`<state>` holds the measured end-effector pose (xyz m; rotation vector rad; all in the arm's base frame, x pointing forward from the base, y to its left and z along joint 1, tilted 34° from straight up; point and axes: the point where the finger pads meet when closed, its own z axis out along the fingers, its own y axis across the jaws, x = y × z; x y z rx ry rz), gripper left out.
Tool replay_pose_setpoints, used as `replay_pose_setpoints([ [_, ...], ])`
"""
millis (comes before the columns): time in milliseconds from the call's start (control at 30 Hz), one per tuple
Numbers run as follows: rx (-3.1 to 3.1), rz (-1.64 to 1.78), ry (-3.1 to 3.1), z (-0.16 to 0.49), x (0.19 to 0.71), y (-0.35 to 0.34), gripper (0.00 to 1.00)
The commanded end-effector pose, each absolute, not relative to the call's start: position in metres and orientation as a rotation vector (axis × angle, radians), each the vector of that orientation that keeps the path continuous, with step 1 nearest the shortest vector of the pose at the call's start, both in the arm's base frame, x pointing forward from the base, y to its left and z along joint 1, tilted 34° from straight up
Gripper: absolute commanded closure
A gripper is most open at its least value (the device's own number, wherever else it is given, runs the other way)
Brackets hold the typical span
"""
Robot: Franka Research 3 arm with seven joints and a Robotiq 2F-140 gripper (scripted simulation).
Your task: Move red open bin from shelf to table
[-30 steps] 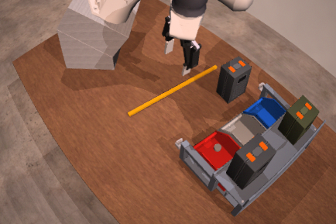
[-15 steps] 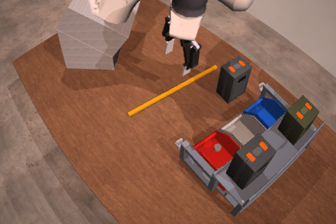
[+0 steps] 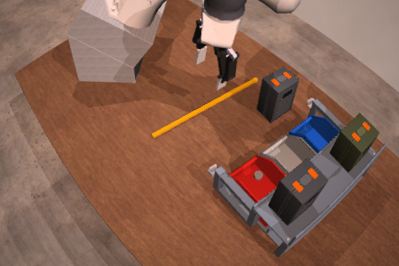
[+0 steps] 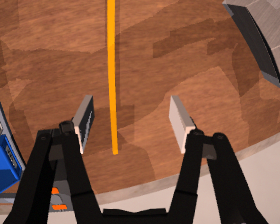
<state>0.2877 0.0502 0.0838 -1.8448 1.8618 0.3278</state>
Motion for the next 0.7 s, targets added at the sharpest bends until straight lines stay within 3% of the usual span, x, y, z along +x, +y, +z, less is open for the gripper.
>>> replay_pose_setpoints([
  [0, -1.78, 0.152, 1.867, 0.0838, 0.2874, 0.0503, 0.43],
  [467, -1.734, 0.038, 1.866, 0.0838, 0.2872, 0.0504, 0.43],
  [500, -1.824, 0.269, 1.865, 0.0838, 0.2876, 0.0502, 0.43],
  [667, -1.734, 0.038, 1.866, 0.0838, 0.2872, 0.0504, 0.43],
])
